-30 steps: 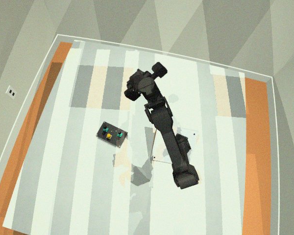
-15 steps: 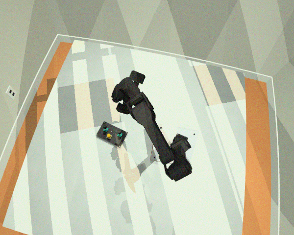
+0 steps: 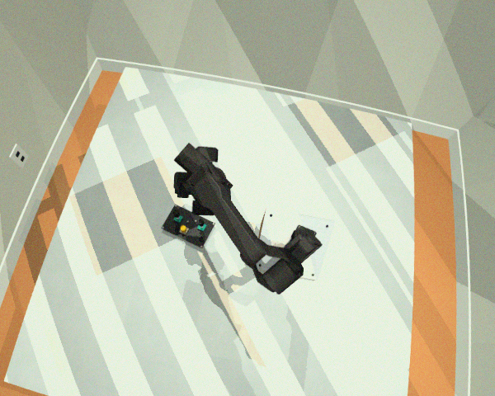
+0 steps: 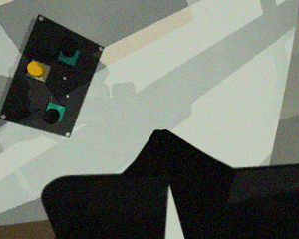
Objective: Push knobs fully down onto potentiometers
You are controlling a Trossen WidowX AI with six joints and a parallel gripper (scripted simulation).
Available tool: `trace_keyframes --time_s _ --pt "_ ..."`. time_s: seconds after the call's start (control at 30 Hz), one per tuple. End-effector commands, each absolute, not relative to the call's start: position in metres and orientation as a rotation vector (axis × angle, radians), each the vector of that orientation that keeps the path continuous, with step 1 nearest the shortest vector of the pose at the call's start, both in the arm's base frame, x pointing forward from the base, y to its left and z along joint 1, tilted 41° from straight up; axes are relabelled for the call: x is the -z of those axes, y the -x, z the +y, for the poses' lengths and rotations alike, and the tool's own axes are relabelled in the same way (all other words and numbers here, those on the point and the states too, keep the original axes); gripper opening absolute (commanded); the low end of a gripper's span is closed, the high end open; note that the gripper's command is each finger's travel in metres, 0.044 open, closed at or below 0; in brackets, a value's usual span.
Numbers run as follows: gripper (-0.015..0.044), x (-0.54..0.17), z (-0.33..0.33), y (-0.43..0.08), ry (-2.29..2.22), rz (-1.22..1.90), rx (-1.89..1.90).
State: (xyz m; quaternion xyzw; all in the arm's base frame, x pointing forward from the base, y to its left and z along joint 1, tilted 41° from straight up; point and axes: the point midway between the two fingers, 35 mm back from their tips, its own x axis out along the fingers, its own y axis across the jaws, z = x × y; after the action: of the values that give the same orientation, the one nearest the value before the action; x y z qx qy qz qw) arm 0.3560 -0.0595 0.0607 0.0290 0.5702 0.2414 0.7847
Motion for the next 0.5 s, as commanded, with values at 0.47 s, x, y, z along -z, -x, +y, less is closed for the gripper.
trace_keyframes --time_s 0.47 --pt "0.0 -0.037 0.045 -0.332 -0.091 1.357 -1.015"
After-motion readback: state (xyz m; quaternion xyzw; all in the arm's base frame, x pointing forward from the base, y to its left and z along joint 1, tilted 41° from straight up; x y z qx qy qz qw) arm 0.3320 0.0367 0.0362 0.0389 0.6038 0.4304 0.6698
